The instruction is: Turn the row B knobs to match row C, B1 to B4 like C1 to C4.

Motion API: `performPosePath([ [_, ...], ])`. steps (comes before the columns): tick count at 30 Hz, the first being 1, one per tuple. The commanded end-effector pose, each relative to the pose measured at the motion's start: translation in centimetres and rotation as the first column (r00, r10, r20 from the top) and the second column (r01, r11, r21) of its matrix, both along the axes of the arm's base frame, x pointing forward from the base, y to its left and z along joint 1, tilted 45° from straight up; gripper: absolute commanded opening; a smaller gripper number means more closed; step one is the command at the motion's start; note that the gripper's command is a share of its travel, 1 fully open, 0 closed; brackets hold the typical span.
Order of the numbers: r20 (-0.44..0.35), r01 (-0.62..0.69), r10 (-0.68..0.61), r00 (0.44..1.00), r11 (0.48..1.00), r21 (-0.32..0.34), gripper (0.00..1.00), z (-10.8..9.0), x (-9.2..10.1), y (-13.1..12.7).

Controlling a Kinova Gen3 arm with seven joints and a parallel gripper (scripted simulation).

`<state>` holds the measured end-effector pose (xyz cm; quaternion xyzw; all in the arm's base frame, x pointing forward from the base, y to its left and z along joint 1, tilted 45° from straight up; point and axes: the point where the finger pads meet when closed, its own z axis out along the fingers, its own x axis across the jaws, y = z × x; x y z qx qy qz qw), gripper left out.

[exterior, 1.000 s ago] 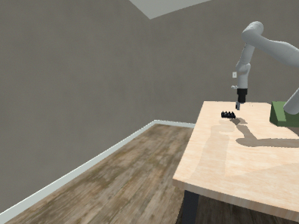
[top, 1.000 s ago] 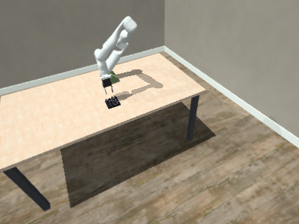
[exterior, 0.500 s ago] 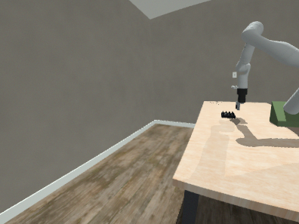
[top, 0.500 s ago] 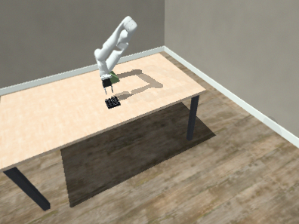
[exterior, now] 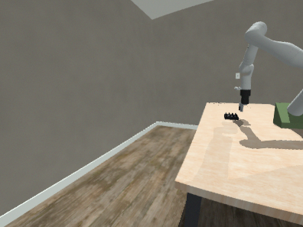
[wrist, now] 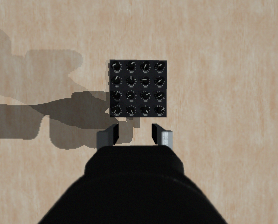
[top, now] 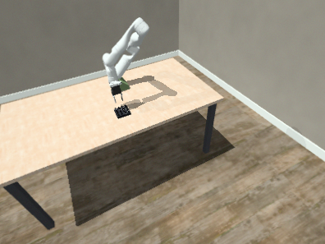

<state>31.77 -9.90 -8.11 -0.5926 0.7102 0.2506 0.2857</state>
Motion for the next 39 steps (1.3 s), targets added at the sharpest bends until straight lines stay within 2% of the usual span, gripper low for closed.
performPosePath([
  [1, 0.001, 0.001, -0.001, 1.0, 1.0, -0.001, 1.0, 0.03, 0.02, -0.09],
  [32, 0.002, 0.0, 0.0, 1.0, 1.0, -0.001, 1.0, 0.03, 0.03, -0.09],
  [39, 0.026, -0.026, 0.026, 0.999, 1.0, -0.003, 1.0, 0.09, 0.27, -0.04],
])
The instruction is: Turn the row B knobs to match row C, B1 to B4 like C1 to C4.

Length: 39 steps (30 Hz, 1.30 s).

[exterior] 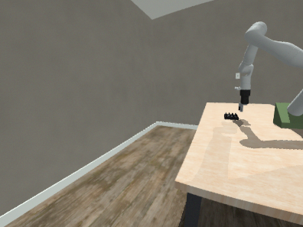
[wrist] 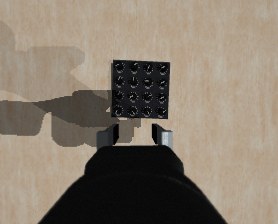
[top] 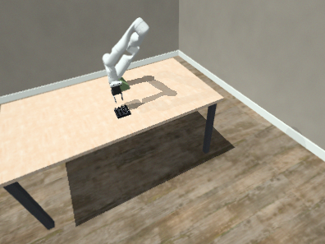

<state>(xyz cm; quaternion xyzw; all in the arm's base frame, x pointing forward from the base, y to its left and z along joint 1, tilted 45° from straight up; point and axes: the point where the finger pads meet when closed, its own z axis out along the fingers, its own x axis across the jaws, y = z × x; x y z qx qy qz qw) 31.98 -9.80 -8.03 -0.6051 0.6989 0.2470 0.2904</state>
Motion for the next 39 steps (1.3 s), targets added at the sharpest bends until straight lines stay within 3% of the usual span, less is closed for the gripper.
performPosePath([
  [1, 0.014, -0.011, 0.011, 1.0, 1.0, -0.003, 1.0, 0.0, 0.2, -0.1],
  [8, 0.162, -0.167, 0.169, 0.972, 0.986, -0.026, 1.0, 0.4, 1.5, 0.1],
  [12, 0.288, -0.296, 0.304, 0.908, 0.952, -0.07, 1.0, 0.8, 2.7, 0.1],
  [15, 0.386, -0.395, 0.411, 0.826, 0.91, -0.124, 1.0, 1.0, 3.6, 0.1],
  [17, 0.386, -0.395, 0.411, 0.826, 0.91, -0.124, 1.0, 1.0, 3.6, 0.1],
  [24, 0.561, -0.57, 0.624, 0.544, 0.765, -0.299, 1.0, 1.5, 5.6, -0.6],
  [31, 0.621, -0.631, 0.738, 0.266, 0.62, -0.466, 1.0, 1.7, 7.1, -1.7],
  [32, 0.622, -0.634, 0.746, 0.236, 0.604, -0.484, 1.0, 1.7, 7.3, -1.9],
  [34, 0.622, -0.634, 0.746, 0.236, 0.604, -0.484, 1.0, 1.7, 7.3, -1.9],
  [39, 0.622, -0.635, 0.772, 0.133, 0.548, -0.544, 1.0, 1.7, 7.8, -2.4],
])
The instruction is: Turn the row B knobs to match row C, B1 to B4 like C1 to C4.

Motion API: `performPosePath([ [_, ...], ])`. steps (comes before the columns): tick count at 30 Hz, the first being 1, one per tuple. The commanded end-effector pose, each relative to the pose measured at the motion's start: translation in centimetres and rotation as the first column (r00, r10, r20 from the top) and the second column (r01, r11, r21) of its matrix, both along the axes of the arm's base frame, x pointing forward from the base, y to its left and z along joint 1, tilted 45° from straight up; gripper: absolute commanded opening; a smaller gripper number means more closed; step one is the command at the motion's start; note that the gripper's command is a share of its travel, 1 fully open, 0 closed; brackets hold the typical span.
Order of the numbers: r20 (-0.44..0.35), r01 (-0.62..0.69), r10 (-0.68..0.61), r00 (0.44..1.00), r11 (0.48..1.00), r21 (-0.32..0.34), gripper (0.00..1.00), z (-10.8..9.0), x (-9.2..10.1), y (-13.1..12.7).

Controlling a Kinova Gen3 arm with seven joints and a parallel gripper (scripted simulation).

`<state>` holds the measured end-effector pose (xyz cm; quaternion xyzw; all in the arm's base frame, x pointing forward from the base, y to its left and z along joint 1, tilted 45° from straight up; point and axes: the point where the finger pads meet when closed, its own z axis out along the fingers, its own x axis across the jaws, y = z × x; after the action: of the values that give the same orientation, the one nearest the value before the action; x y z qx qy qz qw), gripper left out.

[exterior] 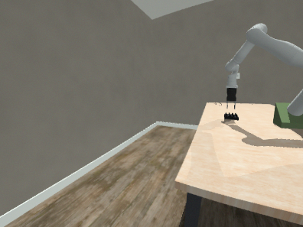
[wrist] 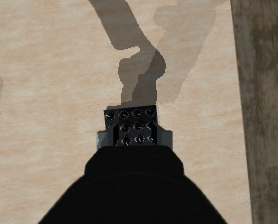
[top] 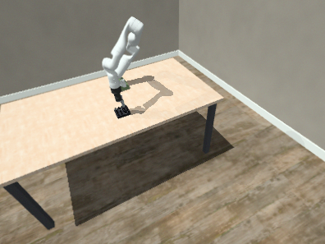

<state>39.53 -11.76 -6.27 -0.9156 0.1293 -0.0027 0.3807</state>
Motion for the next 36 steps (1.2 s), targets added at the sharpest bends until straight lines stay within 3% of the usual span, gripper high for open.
performPosePath([
  [1, 0.025, -0.014, 0.014, 1.0, 1.0, -0.007, 1.0, -0.01, 0.3, -0.5],
  [7, 0.04, -0.028, 0.028, 0.999, 1.0, -0.012, 1.0, -0.01, 0.41, -0.61],
  [8, 0.04, -0.028, 0.028, 0.999, 1.0, -0.012, 0.46, -0.01, 0.41, -0.61],
  [36, 0.04, -0.028, 0.028, 0.999, 1.0, -0.012, 0.46, -0.01, 0.41, -0.61],
])
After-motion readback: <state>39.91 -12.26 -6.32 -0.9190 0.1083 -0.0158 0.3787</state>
